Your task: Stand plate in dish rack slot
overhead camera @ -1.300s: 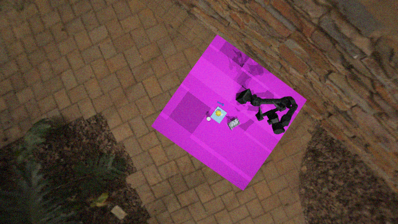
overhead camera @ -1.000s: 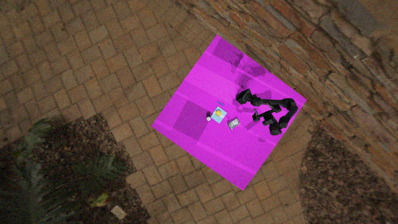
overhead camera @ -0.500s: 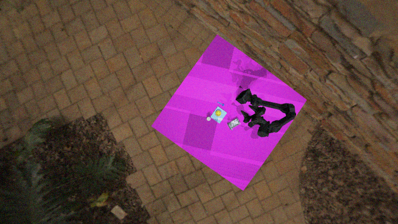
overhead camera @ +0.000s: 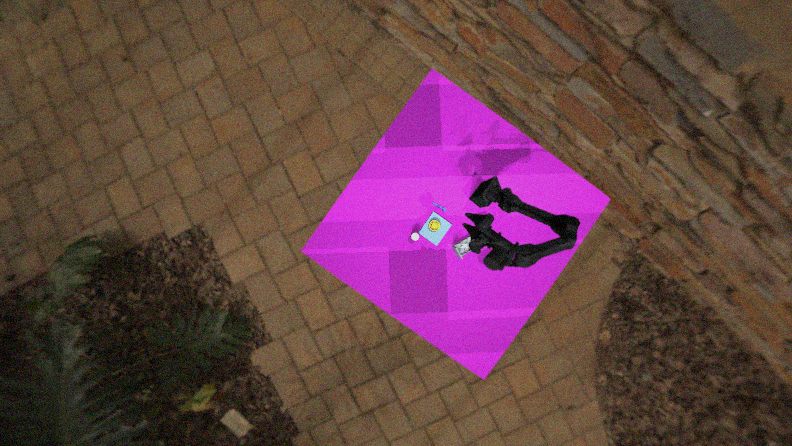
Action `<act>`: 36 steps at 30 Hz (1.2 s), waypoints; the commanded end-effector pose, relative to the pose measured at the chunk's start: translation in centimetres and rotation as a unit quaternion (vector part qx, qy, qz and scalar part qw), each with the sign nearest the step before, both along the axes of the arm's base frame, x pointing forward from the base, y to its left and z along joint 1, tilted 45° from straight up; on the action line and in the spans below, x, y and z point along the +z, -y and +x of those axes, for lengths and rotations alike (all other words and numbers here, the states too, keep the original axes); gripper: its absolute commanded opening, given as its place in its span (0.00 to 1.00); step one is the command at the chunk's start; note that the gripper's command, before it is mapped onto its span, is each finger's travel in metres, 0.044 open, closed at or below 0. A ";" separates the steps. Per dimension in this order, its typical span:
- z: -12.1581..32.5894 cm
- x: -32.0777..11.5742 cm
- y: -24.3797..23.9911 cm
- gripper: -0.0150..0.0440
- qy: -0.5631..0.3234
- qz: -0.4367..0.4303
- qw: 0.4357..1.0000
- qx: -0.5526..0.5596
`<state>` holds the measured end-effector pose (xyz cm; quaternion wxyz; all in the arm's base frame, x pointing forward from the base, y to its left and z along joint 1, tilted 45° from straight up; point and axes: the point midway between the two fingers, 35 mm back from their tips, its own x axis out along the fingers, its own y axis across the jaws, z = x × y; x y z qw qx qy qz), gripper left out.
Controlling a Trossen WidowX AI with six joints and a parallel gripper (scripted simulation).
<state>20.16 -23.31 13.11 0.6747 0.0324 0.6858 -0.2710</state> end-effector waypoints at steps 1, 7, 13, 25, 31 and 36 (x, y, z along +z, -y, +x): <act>0.8 -1.7 -0.4 0.93 -0.004 0.052 0.998 0.024; 2.2 -4.7 -1.3 0.93 -0.003 0.144 0.987 0.063; 3.5 -7.5 -2.4 0.93 0.009 0.234 0.967 0.096; 5.9 -12.7 -4.9 0.93 0.067 0.404 0.903 0.133; 7.1 -14.8 -6.1 0.93 0.109 0.476 0.862 0.139; 7.8 -15.7 -6.6 0.93 0.138 0.510 0.837 0.145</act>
